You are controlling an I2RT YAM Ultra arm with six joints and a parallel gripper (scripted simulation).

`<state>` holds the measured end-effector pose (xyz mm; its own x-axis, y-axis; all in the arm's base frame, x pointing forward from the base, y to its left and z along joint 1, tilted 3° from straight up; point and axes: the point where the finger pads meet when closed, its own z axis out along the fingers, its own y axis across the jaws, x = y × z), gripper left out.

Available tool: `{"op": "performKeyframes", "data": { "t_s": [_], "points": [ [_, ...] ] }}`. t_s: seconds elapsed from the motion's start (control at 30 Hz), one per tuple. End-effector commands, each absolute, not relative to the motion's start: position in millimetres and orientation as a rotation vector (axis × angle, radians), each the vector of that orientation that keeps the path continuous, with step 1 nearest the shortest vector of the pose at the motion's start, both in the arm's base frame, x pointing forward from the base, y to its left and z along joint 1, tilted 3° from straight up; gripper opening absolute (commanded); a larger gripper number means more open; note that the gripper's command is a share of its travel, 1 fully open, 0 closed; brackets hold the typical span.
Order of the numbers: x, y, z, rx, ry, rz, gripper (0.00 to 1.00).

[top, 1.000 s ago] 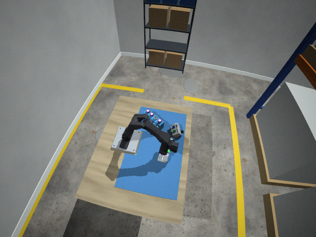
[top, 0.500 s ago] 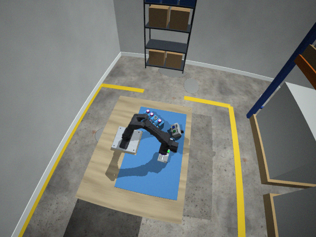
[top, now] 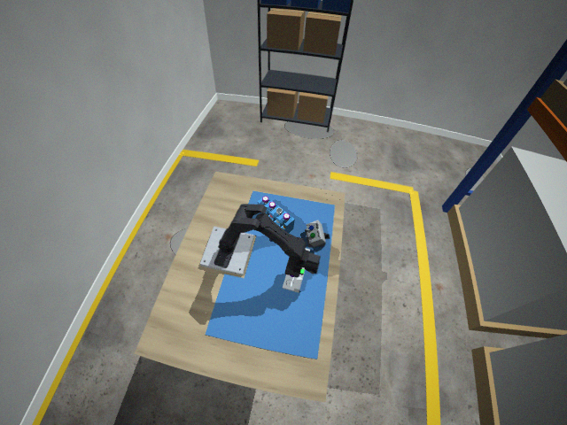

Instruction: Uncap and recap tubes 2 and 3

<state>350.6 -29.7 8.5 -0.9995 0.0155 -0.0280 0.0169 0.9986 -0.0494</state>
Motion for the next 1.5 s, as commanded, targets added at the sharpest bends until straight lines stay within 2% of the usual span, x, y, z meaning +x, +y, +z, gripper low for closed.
{"op": "performKeyframes", "data": {
  "t_s": [0.0, 1.03, 1.33, 1.47],
  "points": [
    [354, -29, 18, 0.023, 3.094, -0.077, 0.00],
    [348, -22, 152, 0.023, 3.094, -0.077, 0.00],
    [348, -22, 152, 0.023, 3.094, -0.077, 0.00],
    [332, 7, 150, -0.492, 3.064, -0.086, 0.00]
  ]
}}
